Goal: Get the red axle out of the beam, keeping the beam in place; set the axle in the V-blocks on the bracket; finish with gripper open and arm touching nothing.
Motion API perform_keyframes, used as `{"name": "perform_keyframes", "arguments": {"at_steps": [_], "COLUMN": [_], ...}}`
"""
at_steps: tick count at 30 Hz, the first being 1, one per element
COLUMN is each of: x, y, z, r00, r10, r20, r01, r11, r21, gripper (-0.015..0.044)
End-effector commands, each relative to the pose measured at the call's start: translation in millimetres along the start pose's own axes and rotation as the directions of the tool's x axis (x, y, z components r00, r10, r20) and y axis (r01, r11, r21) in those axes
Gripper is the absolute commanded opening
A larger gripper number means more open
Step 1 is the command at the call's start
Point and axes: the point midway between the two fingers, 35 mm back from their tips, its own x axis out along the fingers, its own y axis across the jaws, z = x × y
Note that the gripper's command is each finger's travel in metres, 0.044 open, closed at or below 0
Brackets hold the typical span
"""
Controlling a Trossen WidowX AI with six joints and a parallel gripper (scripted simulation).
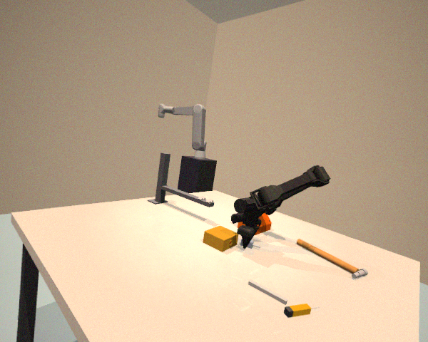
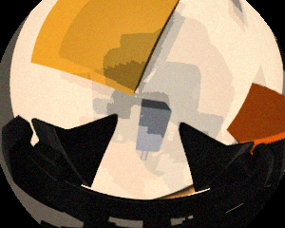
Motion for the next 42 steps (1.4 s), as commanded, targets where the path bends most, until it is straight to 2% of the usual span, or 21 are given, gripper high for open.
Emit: {"name": "perform_keyframes", "arguments": {"at_steps": [1,8,14,16,36,42], "x": [1.0,1.0,1.0,0.4,-78.2,-80.1], "y": [-0.8,-0.8,-0.8,-0.7,2.3,3.3], "z": [-0.6,-0.6,-0.6,-0.5,6.6,6.7], "r00": [1.000,1.000,1.000,1.000,1.000,1.000], "r10": [-0.001,-0.001,-0.001,-0.001,-0.003,-0.003], "r20": [-0.005,-0.005,-0.005,-0.005,0.000,-0.001], "r01": [0.001,0.001,0.001,0.001,0.003,0.003], "r11": [1.000,1.000,1.000,1.000,1.000,1.000], "r21": [0.005,0.005,0.005,0.005,0.006,0.027], "gripper": [0.0282,0.0099,0.0059,0.0006,0.0000,0.0000]}}
